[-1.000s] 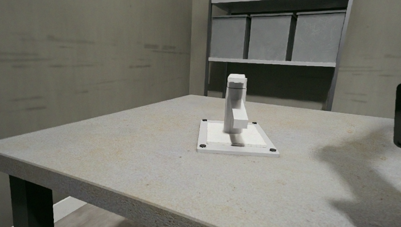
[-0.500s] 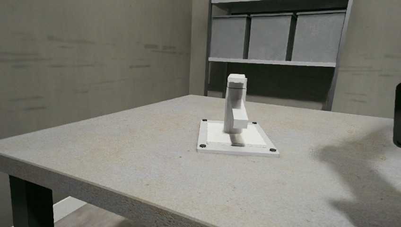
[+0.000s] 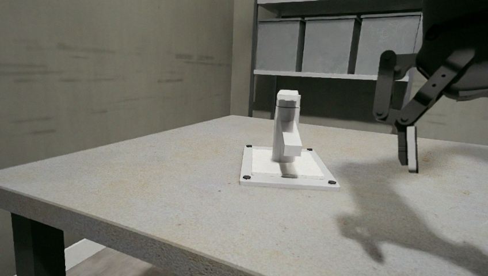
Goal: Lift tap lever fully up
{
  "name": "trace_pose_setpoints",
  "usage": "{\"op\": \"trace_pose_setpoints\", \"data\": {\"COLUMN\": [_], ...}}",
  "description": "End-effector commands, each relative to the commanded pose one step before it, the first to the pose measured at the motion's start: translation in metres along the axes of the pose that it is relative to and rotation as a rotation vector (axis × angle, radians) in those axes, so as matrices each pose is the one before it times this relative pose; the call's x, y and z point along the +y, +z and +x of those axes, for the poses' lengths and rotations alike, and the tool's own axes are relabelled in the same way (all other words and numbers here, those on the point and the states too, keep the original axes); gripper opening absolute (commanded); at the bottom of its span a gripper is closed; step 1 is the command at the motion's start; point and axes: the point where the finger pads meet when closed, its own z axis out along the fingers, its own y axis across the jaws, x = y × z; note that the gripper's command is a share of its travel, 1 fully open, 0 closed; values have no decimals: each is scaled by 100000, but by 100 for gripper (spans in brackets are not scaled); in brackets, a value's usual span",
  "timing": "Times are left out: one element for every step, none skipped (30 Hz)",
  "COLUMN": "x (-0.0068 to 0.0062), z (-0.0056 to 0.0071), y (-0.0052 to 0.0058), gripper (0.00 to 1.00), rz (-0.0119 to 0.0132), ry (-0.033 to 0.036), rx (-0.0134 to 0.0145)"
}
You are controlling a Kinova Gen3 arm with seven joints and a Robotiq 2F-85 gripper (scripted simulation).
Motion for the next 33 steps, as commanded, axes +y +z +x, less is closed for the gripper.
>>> {"op": "trace_pose_setpoints", "data": {"x": [3572, 342, 419, 555, 643, 657, 634, 610, 595, 583, 572, 559, 544, 0, 0, 1307, 537, 246, 230, 302, 395, 437, 428, 400, 375, 356, 338, 321, 302, 284, 0, 0, 371], "z": [-534, -143, -187, -269, -341, -384, -407, -427, -451, -477, -504, -529, -552, 0, 0, -1465, -691, -336, -325, -442, -607, -713, -747, -750, -753, -766, -783, -799, -813, -826, 0, 0, -1188], "y": [-2326, -245, -303, -406, -477, -495, -487, -476, -473, -473, -472, -471, -469, 0, 0, -1179, -504, -235, -223, -298, -400, -456, -461, -447, -435, -429, -425, -421, -416, -411, 0, 0, -576], "gripper": [100, 100, 100, 100, 100, 100, 100, 100, 100, 100, 100, 100, 100, 100, 100, 100, 100, 100, 100, 100, 100, 100, 100, 100, 100, 100, 100, 100, 100, 100, 100, 100, 100], "rz": [-1820, -230, -285, -382, -447, -462, -450, -437, -428, -422, -415, -406, -395, 0, 0, -938, -383, -174, -162, -211, -273, -297, -284, -259, -235, -215, -195, -174, -153, -131, 0, 0, -147], "ry": [-5463, -734, -895, -1179, -1357, -1377, -1323, -1268, -1232, -1205, -1179, -1152, -1121, 0, 0, -2681, -1114, -513, -481, -634, -833, -927, -916, -867, -822, -791, -764, -737, -709, -681, 0, 0, -916], "rx": [-752, -263, -340, -479, -598, -661, -689, -712, -743, -779, -815, -849, -880, 0, 0, -2340, -1081, -521, -503, -684, -938, -1100, -1149, -1150, -1152, -1169, -1192, -1214, -1233, -1251, 0, 0, -1798]}}
